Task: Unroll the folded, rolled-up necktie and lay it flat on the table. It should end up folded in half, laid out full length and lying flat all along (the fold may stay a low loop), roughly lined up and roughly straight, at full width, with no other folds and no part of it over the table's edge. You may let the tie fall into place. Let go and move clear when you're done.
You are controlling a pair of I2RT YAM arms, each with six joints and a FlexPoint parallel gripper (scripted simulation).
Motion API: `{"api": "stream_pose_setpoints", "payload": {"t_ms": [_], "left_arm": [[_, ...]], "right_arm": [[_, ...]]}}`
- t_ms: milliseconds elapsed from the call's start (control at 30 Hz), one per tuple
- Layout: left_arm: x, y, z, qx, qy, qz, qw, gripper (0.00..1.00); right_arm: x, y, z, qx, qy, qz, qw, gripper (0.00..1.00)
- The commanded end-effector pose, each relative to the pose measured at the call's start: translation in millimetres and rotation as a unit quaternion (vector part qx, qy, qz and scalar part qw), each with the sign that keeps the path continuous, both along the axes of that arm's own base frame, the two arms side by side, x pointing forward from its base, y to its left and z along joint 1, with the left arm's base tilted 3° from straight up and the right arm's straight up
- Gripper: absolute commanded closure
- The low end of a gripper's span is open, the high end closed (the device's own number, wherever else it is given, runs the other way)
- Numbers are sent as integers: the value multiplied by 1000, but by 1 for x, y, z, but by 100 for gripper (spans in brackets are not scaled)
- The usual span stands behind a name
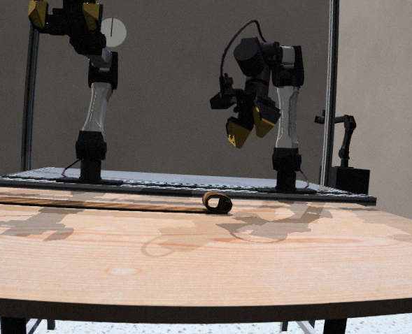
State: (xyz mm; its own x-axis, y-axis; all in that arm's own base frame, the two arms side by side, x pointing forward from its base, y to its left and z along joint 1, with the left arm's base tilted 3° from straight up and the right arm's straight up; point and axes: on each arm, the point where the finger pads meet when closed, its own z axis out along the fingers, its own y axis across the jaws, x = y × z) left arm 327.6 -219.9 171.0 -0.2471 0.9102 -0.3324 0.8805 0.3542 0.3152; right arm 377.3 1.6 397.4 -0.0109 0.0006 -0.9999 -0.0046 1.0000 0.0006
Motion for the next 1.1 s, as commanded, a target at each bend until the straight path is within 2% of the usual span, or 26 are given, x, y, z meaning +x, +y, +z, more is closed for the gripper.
{"api": "stream_pose_setpoints", "payload": {"t_ms": [0,300,500,833,1067], "left_arm": [[-12,0,-21,73,56,-26,995,15],[-23,-37,-63,162,136,-101,972,17],[-28,-54,-82,202,172,-135,955,19],[-29,-59,-90,213,182,-145,949,21],[-28,-59,-110,213,182,-145,949,21]], "right_arm": [[0,0,0,0,0,0,1000,0],[0,0,0,0,0,0,1000,0],[0,0,0,0,0,0,1000,0],[0,0,0,0,0,0,1000,0],[0,0,0,0,0,0,1000,0]]}}
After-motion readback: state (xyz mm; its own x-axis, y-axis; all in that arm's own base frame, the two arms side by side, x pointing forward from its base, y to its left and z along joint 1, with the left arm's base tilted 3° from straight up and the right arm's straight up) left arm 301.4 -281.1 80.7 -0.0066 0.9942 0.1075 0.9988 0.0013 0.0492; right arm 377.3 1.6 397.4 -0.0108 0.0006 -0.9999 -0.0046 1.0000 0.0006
